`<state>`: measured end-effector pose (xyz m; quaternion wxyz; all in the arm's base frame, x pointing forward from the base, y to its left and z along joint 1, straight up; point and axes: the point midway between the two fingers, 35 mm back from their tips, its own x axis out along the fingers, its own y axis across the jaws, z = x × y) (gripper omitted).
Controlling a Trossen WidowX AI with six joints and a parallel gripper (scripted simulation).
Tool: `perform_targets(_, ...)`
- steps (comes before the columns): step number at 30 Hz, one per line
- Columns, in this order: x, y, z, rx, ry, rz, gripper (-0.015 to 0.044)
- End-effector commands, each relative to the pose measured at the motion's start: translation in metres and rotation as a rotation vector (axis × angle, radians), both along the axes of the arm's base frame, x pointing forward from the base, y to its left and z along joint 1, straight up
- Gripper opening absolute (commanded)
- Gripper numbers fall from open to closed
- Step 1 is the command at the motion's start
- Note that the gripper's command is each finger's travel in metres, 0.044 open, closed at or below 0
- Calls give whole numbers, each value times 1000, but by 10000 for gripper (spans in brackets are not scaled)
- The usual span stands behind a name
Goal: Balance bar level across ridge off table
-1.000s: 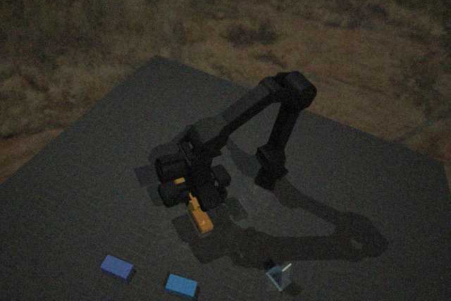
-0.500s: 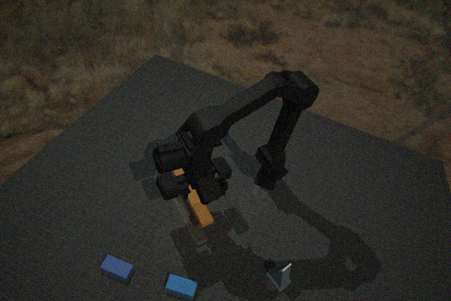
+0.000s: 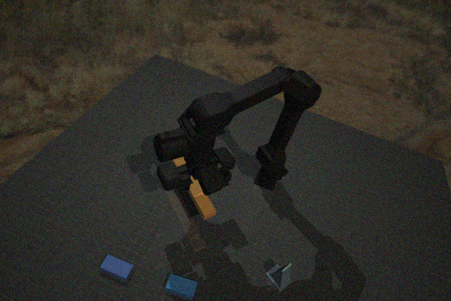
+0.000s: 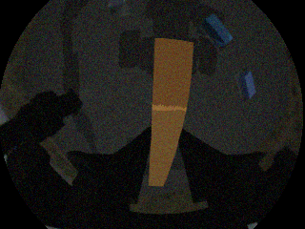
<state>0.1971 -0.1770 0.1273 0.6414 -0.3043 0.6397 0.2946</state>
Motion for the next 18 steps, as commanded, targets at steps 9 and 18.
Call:
perform_targets(9,-3,3,34,-5,-11,-6,0)
perform_targets(18,11,14,36,-4,-12,3,0)
